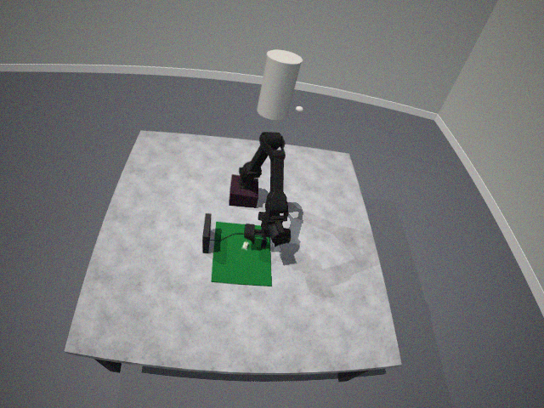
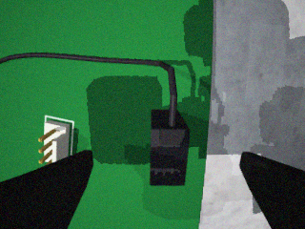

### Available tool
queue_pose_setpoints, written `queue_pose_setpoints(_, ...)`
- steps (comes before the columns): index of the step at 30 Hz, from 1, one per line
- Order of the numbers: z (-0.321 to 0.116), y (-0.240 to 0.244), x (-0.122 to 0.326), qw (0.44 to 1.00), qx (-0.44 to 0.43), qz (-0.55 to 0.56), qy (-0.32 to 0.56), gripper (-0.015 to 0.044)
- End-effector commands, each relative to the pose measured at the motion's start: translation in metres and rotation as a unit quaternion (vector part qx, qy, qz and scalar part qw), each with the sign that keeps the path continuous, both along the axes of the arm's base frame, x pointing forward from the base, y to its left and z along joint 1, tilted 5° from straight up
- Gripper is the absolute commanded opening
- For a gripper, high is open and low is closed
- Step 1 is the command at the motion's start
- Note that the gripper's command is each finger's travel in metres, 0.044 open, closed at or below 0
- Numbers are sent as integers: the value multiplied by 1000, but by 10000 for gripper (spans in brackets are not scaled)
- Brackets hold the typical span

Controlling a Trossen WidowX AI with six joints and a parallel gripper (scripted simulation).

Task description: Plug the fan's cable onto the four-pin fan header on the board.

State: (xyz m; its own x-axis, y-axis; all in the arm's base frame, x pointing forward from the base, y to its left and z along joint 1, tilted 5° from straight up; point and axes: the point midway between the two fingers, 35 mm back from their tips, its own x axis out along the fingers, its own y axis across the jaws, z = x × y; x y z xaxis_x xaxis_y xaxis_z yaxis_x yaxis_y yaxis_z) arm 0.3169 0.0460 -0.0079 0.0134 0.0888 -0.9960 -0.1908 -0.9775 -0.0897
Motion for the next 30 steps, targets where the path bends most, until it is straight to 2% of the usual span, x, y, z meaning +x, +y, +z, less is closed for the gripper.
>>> queue_pose_setpoints(1,-8,0,-1,1000,-3,-2,2,440)
queue_pose_setpoints(7,-13,0,-2,1000,-2,-2,2,440)
queue_pose_setpoints(23,-10,1,-1,1000,0,0,1,20)
queue_pose_setpoints(28,-8,1,-1,1000,0,0,1,0)
queue_pose_setpoints(30,14,-1,0,1000,-1,-1,1,0)
